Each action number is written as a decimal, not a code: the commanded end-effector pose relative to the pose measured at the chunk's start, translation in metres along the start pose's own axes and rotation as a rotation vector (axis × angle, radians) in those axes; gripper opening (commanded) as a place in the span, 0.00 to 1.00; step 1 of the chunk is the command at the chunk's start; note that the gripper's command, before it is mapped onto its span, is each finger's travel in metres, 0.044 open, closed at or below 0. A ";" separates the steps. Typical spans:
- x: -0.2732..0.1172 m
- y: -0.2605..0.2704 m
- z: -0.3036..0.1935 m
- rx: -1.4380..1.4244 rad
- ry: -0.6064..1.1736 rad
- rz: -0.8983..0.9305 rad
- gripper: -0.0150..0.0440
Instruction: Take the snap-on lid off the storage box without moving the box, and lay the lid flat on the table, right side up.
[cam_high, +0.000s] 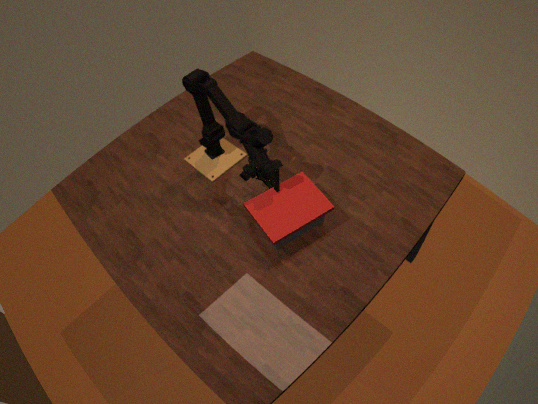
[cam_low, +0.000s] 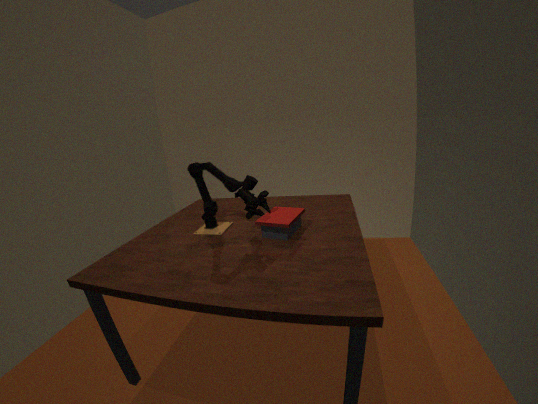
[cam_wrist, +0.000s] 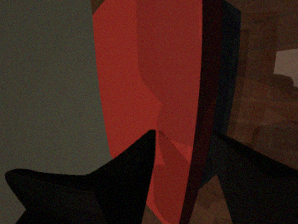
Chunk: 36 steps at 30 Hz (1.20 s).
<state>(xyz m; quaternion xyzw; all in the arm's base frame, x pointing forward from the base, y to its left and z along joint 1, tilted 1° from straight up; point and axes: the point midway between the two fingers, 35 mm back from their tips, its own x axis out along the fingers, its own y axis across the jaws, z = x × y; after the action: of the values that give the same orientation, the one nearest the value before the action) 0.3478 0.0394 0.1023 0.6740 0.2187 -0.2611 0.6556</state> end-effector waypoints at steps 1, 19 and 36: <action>0.001 -0.001 0.000 -0.006 0.002 -0.004 0.52; 0.000 -0.001 0.000 -0.002 0.001 -0.005 0.25; -0.002 0.001 0.000 -0.002 0.001 -0.005 0.25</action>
<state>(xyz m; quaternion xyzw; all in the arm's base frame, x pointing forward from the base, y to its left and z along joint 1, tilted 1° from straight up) 0.3471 0.0395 0.1017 0.6719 0.2222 -0.2639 0.6554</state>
